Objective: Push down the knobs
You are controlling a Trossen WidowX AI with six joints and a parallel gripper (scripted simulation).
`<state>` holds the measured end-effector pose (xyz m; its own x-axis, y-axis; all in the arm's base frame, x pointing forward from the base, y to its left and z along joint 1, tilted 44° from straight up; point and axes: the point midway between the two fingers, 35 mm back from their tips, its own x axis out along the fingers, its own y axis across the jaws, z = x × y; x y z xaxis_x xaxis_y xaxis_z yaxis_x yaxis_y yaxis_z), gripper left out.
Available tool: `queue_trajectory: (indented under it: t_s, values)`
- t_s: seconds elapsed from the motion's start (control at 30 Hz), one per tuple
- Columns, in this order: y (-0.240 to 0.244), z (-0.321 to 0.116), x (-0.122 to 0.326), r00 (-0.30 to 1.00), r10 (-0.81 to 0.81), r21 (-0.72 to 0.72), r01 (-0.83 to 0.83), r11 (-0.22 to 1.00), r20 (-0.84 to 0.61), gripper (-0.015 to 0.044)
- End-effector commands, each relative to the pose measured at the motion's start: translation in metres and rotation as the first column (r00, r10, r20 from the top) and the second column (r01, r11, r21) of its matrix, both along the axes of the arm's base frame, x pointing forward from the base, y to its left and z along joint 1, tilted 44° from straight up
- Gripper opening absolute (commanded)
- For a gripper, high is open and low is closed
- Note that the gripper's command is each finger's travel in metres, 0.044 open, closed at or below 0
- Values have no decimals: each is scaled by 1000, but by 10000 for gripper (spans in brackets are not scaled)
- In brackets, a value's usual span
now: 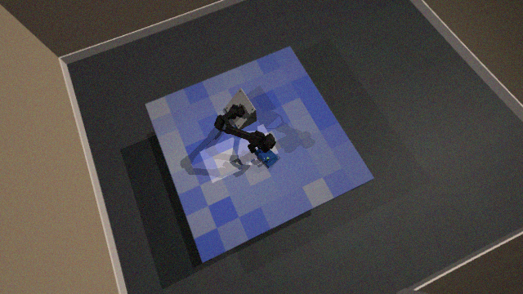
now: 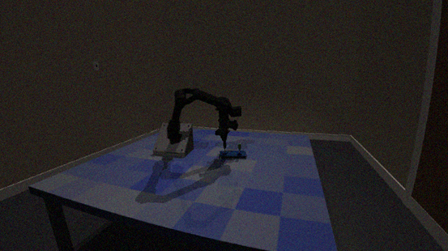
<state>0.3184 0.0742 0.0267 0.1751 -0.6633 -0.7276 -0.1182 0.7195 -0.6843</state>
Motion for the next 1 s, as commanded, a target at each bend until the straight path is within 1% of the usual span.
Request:
queue_trajectory:
  t_s: [0.0, 0.97]
  values:
    - [-9, -7, 3, 1000, -13, -6, 13, 1000, -2, 0]
    - [-15, -14, 4, 1000, -13, -7, 13, 1000, -2, 0]
